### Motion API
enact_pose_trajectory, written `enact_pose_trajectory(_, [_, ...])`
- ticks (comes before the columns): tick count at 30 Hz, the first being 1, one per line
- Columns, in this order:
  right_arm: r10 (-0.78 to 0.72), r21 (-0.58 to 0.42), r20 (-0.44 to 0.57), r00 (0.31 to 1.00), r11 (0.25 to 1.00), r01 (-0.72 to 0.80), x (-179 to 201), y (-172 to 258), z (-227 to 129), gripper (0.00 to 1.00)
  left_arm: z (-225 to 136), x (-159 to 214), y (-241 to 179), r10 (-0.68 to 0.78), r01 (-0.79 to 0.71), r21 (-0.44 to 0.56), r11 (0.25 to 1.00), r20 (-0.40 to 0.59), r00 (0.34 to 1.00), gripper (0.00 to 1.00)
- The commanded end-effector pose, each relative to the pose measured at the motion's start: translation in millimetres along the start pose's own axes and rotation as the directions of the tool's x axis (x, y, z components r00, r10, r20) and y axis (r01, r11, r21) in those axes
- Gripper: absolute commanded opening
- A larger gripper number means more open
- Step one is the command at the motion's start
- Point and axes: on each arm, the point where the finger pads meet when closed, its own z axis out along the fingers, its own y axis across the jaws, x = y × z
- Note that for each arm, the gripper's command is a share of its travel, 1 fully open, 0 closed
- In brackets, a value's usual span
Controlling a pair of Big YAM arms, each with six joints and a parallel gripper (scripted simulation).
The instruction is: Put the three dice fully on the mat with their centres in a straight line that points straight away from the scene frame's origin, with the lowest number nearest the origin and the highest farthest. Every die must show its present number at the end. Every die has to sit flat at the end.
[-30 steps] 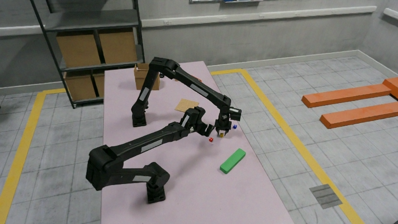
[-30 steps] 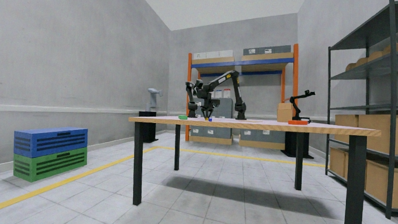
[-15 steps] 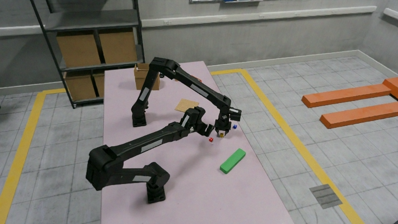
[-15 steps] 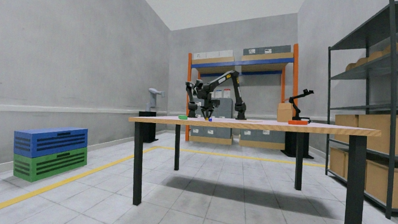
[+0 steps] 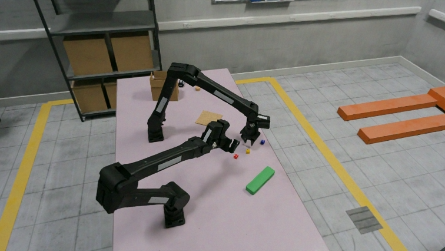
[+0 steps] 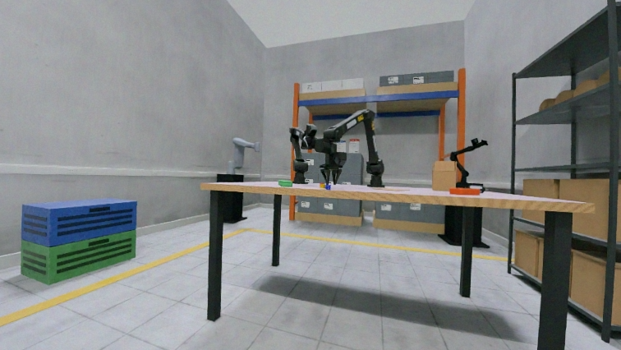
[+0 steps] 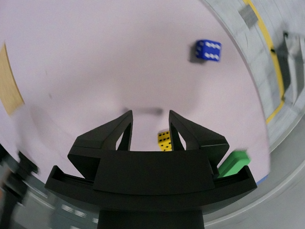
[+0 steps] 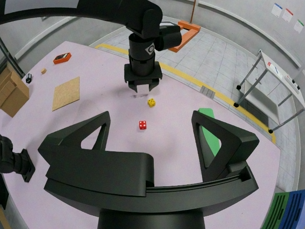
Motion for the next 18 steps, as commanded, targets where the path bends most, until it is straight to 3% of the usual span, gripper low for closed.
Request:
enact_pose_trajectory(1, [-0.002, 0.003, 0.040, 0.999, 1.000, 0.002, -20.5, -1.7, -2.8, 1.00, -47.7, -11.4, -29.3, 0.300, -0.304, 0.079, 0.950, 0.055, 0.952, 0.44])
enact_pose_trajectory(5, [-0.002, 0.003, 0.040, 0.999, 1.000, 0.002, -20.5, -1.7, -2.8, 1.00, -40.8, -11.4, -30.7, 0.485, -0.488, 0.057, 0.871, 0.055, 0.873, 0.44])
enact_pose_trajectory(8, [-0.002, 0.003, 0.040, 0.999, 1.000, 0.002, -20.5, -1.7, -2.8, 1.00, -41.9, -11.9, -31.1, 0.531, -0.534, 0.055, 0.844, 0.059, 0.845, 0.44])
enact_pose_trajectory(14, [-0.002, 0.003, 0.040, 0.999, 1.000, 0.002, -20.5, -1.7, -2.8, 1.00, -39.8, -8.7, -36.6, 0.785, -0.788, 0.038, 0.615, 0.062, 0.616, 0.44])
enact_pose_trajectory(18, [-0.002, 0.003, 0.040, 0.999, 1.000, 0.002, -20.5, -1.7, -2.8, 1.00, -43.3, 25.7, -32.1, 0.884, -0.884, 0.046, 0.465, 0.035, 0.467, 0.44])
